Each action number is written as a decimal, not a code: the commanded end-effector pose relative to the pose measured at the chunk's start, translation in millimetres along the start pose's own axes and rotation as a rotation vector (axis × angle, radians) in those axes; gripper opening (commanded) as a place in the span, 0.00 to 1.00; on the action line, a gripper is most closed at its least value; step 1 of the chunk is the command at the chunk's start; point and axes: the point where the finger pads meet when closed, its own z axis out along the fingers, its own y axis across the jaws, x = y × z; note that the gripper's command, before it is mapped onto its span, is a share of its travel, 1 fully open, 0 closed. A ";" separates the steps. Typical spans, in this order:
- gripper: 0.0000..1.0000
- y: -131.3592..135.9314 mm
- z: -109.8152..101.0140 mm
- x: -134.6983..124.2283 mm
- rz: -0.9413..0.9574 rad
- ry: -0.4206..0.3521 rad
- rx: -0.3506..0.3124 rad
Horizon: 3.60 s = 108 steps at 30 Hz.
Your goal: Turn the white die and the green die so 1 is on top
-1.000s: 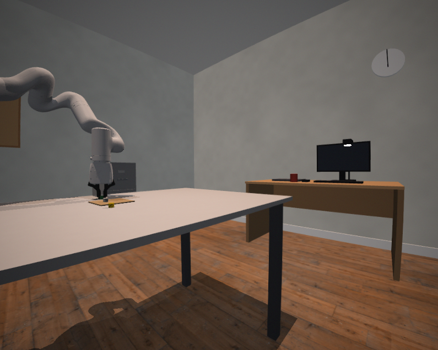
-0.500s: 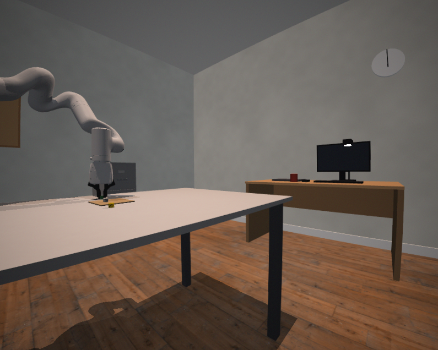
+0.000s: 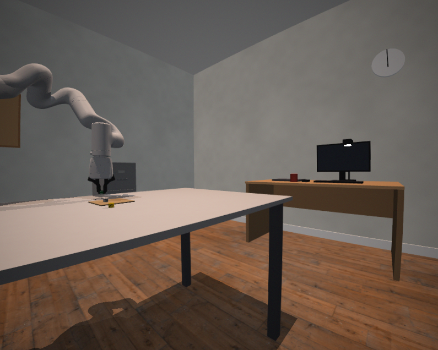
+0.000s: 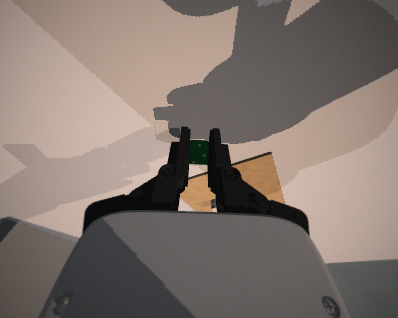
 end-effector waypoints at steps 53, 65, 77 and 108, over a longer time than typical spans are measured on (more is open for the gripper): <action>0.11 10.0 -68.6 0.9 0.797 0.001 -0.001; 0.11 10.5 -67.5 1.5 0.889 0.030 -0.010; 0.11 7.2 -68.1 -1.3 0.882 0.304 -0.141; 0.11 0.3 -68.7 -7.5 0.831 0.814 -0.388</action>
